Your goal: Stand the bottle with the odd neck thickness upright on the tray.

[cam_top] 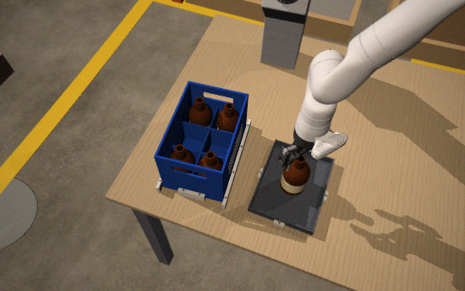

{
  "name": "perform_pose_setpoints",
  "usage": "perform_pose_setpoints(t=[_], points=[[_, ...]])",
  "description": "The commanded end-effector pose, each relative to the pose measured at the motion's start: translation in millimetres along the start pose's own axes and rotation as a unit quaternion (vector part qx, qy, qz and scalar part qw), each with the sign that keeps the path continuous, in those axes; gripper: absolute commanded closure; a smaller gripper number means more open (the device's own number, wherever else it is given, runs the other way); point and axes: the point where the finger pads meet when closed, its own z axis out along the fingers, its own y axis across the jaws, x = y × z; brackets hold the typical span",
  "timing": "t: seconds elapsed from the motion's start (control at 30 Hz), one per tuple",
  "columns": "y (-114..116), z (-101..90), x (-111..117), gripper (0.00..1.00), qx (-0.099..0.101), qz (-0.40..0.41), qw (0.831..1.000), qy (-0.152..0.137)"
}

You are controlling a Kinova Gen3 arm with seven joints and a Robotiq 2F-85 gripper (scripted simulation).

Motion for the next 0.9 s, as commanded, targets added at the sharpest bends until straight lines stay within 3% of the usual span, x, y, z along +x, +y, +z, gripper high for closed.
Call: perform_pose_setpoints(t=[0.0,0.53,0.87], points=[[-0.1,-0.5,0.3,0.0,0.0,0.0,1.0,0.0],[-0.1,-19.9,0.3,0.0,0.0,0.0,1.0,0.0],[-0.1,-48.0,0.3,0.0,0.0,0.0,1.0,0.0]])
